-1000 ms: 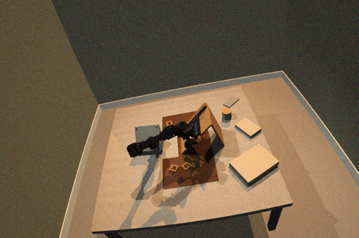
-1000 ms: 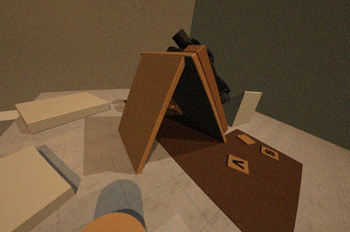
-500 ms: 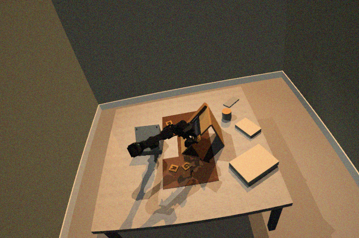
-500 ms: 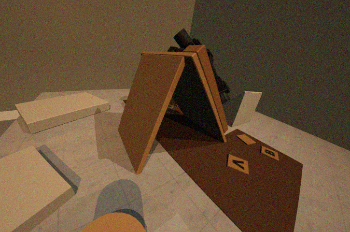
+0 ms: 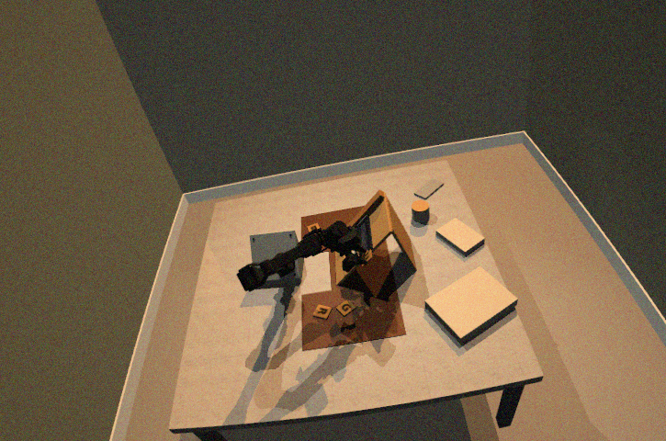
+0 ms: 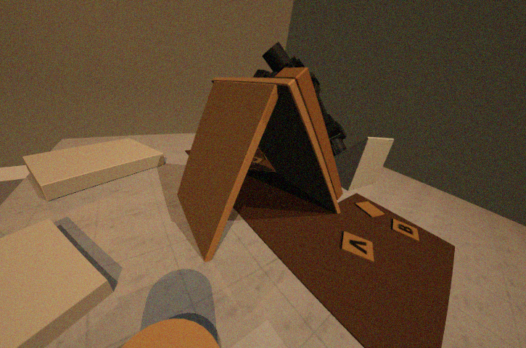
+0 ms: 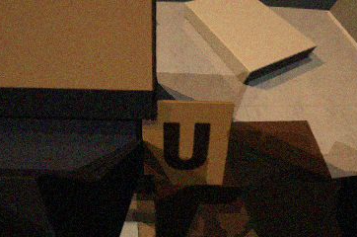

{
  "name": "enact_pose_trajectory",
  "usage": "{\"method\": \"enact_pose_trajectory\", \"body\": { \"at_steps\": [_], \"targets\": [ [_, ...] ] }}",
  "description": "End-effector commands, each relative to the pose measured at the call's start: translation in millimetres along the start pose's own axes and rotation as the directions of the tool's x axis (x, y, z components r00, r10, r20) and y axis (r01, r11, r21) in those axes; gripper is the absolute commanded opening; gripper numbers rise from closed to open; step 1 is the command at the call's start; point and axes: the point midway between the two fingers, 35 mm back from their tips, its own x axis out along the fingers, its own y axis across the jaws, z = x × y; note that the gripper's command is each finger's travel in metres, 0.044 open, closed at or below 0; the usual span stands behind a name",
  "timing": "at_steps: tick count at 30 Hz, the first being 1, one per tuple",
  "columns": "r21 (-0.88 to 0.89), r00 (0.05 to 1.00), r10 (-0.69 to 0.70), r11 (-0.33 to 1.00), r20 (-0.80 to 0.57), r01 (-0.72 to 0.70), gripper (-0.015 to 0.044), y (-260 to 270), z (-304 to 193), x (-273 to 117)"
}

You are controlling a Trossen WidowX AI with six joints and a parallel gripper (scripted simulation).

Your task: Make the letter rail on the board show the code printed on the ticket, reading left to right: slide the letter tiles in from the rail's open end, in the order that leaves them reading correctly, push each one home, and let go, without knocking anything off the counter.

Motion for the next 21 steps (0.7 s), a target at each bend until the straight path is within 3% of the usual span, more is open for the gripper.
{"method": "enact_pose_trajectory", "body": {
  "at_steps": [1, 21],
  "targets": [
    [0.006, 1.0, -0.003, 1.0, -0.001, 0.003, 0.0, 2.2, -0.3, 0.2],
    [0.006, 1.0, -0.002, 1.0, -0.001, 0.002, 0.0, 12.2, -0.3, 0.4]
  ]
}}
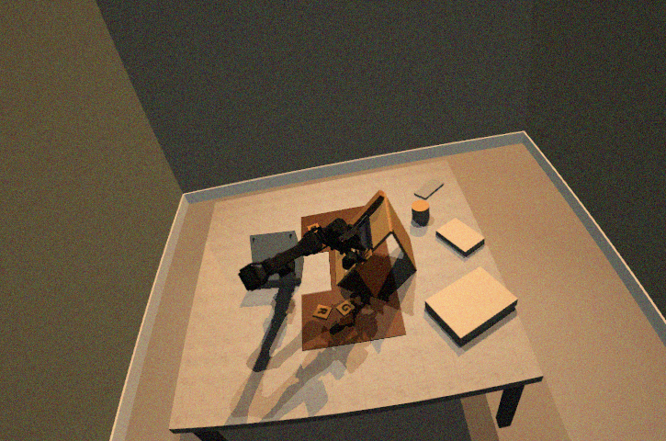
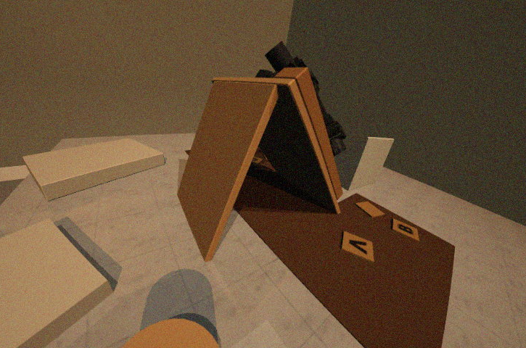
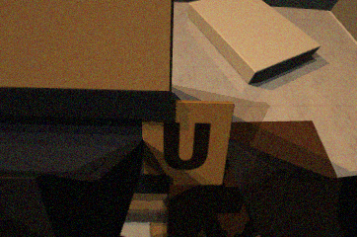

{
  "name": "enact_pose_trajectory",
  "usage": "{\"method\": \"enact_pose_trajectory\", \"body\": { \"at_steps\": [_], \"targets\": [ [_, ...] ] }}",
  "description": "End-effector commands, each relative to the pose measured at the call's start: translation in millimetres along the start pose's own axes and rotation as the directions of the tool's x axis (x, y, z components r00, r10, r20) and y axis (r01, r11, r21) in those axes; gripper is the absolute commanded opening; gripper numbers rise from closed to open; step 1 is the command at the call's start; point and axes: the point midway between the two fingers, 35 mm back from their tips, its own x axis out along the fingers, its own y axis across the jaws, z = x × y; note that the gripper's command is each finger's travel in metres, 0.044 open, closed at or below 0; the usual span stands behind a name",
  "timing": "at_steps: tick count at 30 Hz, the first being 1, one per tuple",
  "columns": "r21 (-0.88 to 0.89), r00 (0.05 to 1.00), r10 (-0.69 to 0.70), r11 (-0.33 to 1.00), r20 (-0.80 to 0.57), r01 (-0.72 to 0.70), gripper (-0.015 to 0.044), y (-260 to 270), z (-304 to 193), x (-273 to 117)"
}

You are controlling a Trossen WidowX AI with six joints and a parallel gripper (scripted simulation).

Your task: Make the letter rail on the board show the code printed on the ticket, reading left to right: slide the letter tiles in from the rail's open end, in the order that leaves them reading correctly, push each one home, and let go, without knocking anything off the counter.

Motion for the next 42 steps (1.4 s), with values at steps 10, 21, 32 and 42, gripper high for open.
{"method": "enact_pose_trajectory", "body": {
  "at_steps": [10, 21, 32, 42],
  "targets": [
    [0.006, 1.0, -0.003, 1.0, -0.001, 0.003, 0.0, 6.7, -0.3, 0.3],
    [0.006, 1.0, -0.002, 1.0, -0.001, 0.003, 0.0, 12.3, -0.3, 0.4],
    [0.006, 1.0, -0.002, 1.0, -0.001, 0.002, 0.0, 17.8, -0.3, 0.5],
    [0.006, 1.0, -0.002, 1.0, -0.001, 0.002, 0.0, 22.9, -0.3, 0.6]
  ]
}}
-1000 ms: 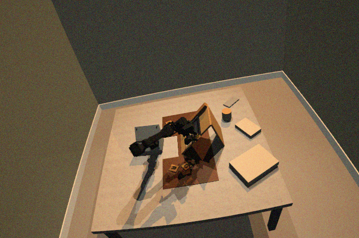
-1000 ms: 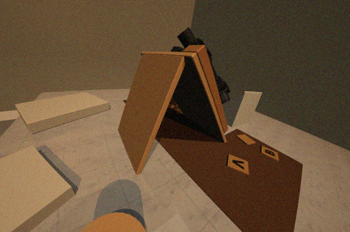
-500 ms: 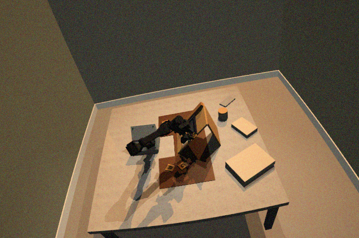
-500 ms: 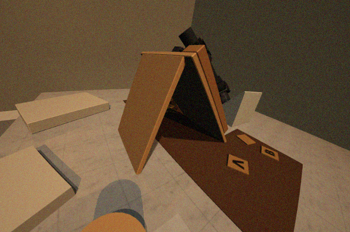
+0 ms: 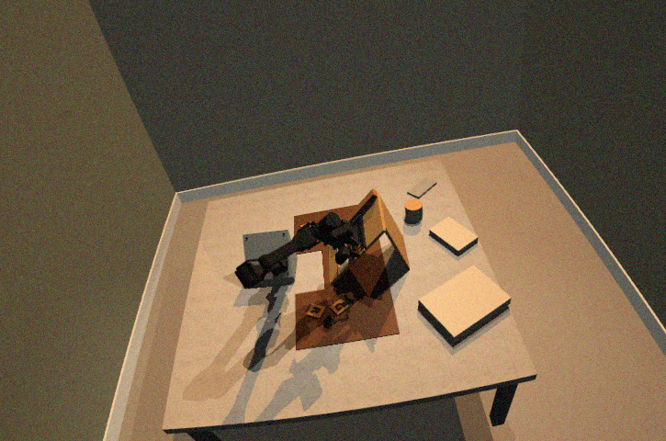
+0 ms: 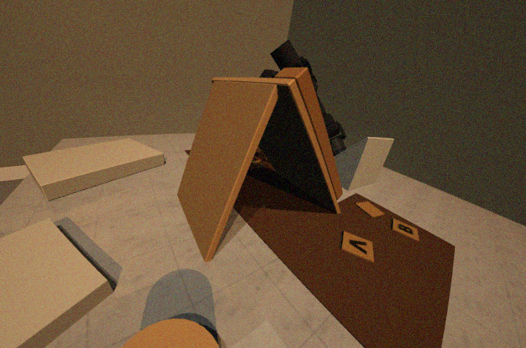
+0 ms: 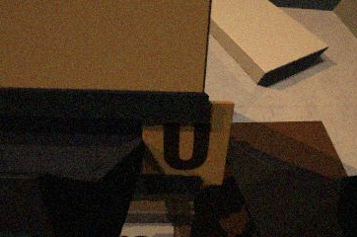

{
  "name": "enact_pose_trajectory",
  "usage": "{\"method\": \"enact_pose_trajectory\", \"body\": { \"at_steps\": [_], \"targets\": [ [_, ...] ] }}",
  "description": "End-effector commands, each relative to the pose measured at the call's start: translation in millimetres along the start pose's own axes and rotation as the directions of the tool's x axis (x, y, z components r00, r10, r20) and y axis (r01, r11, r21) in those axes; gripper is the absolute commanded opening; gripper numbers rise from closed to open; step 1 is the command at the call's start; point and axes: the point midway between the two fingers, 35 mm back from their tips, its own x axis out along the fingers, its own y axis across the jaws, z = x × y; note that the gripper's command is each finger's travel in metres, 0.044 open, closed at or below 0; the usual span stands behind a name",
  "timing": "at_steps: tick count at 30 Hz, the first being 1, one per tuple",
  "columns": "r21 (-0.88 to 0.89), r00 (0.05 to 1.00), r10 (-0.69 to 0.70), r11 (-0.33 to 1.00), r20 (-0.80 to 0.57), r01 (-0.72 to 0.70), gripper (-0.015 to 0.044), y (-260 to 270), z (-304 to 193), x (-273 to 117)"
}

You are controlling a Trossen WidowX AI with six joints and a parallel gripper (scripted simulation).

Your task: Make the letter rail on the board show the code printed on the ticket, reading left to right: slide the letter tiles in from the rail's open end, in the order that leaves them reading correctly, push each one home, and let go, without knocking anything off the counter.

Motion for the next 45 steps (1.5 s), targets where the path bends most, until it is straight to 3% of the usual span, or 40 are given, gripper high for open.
{"method": "enact_pose_trajectory", "body": {
  "at_steps": [1, 45],
  "targets": [
    [0.005, 1.0, -0.003, 1.0, -0.001, 0.003, 0.0, 2.3, -0.4, 0.3],
    [0.006, 1.0, -0.002, 1.0, -0.001, 0.002, 0.0, 27.3, 0.3, 0.3]
  ]
}}
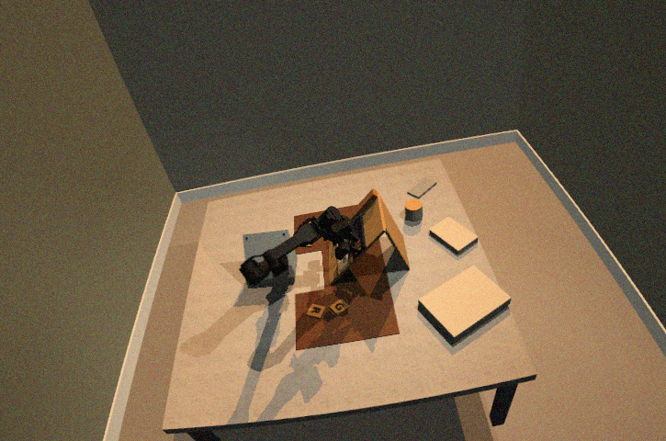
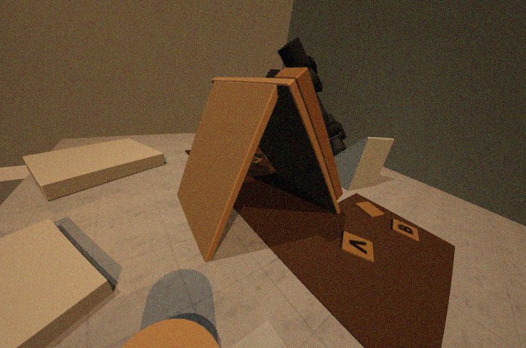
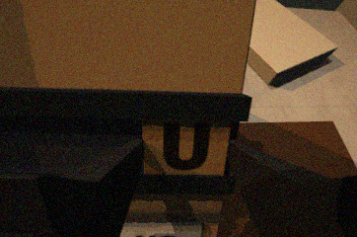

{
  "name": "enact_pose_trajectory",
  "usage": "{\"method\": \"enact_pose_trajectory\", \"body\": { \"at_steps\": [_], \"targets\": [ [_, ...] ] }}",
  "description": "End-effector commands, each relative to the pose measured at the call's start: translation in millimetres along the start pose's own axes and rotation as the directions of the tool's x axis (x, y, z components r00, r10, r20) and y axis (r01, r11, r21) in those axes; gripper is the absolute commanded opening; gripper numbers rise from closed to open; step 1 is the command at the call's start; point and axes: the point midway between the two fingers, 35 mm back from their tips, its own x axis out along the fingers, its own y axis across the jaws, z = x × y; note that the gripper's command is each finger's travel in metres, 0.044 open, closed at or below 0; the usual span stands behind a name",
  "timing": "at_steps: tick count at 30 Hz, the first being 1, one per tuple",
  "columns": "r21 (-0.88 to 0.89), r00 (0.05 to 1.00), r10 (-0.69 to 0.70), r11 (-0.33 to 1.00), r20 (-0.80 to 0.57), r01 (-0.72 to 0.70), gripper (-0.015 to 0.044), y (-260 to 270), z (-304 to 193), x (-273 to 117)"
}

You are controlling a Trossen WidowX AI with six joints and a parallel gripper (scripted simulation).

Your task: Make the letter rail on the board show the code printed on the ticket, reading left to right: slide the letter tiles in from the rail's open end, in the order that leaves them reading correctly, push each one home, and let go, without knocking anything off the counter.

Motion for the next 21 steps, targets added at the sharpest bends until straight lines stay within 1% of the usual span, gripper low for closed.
{"method": "enact_pose_trajectory", "body": {
  "at_steps": [1, 21],
  "targets": [
    [0.005, 1.0, -0.003, 1.0, 0.0, 0.003, 0.0, 2.9, 0.1, 0.2],
    [0.006, 1.0, -0.002, 1.0, 0.0, 0.002, 0.0, 15.8, 0.5, 0.2]
  ]
}}
